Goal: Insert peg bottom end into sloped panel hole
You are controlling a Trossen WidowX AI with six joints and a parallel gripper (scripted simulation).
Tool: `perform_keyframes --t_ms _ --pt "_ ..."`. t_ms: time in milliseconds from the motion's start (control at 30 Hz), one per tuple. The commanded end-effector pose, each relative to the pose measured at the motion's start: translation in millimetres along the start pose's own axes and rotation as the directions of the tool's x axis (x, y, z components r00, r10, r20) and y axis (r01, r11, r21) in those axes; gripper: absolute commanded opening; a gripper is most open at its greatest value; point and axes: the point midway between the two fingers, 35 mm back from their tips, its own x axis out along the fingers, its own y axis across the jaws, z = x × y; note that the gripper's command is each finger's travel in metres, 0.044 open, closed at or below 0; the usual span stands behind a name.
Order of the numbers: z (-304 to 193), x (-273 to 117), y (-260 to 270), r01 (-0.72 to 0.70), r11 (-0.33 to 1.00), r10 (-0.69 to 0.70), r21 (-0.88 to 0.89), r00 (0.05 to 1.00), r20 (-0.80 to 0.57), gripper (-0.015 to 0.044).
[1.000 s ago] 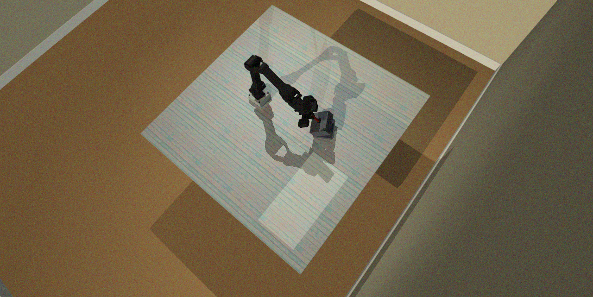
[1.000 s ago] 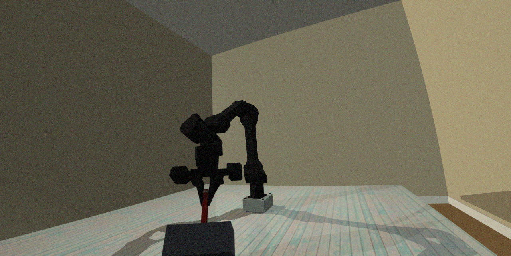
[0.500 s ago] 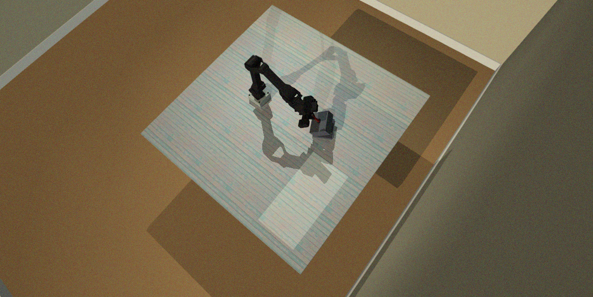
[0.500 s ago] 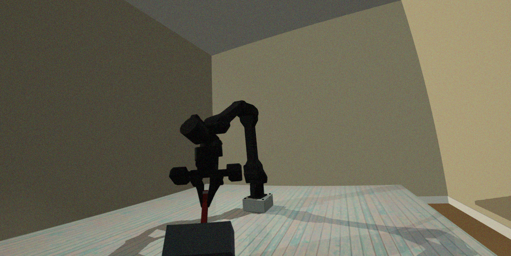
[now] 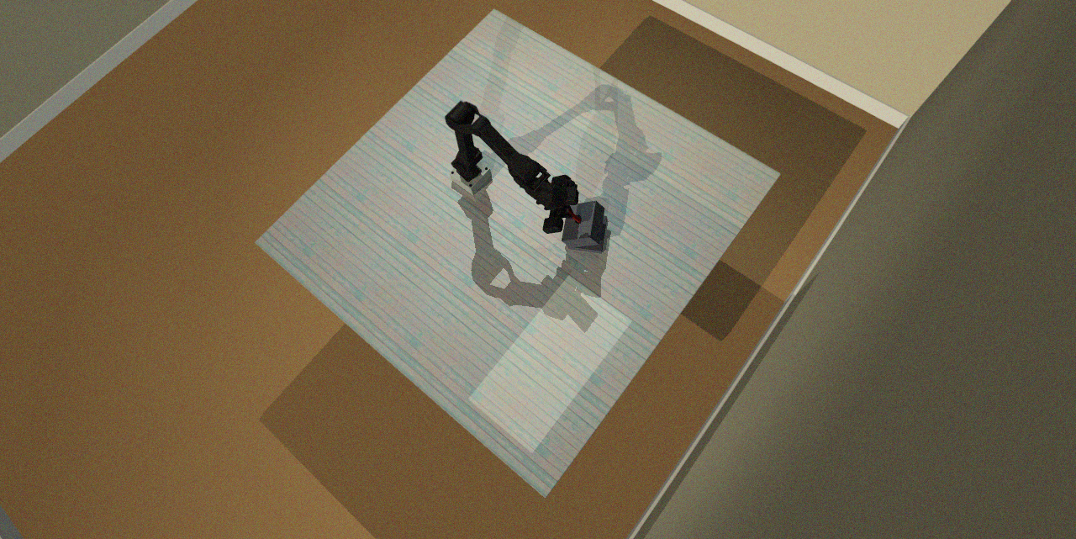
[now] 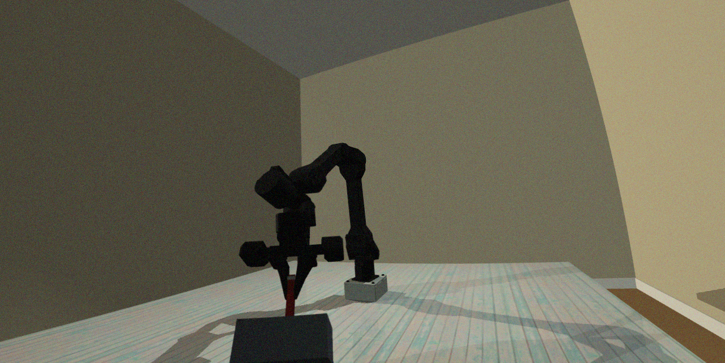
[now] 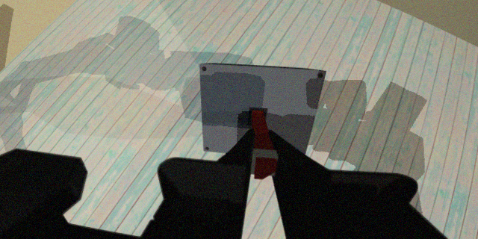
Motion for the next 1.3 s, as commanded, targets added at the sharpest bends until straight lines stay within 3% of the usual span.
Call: perform_keyframes --t_ms 0,1267 --pt "0 3 -1 0.003 1.000 -0.003 0.003 1.000 -0.001 0.0000" --pt "-1 23 -1 0.003 1.000 -0.003 0.003 1.000 0.000 0.0000"
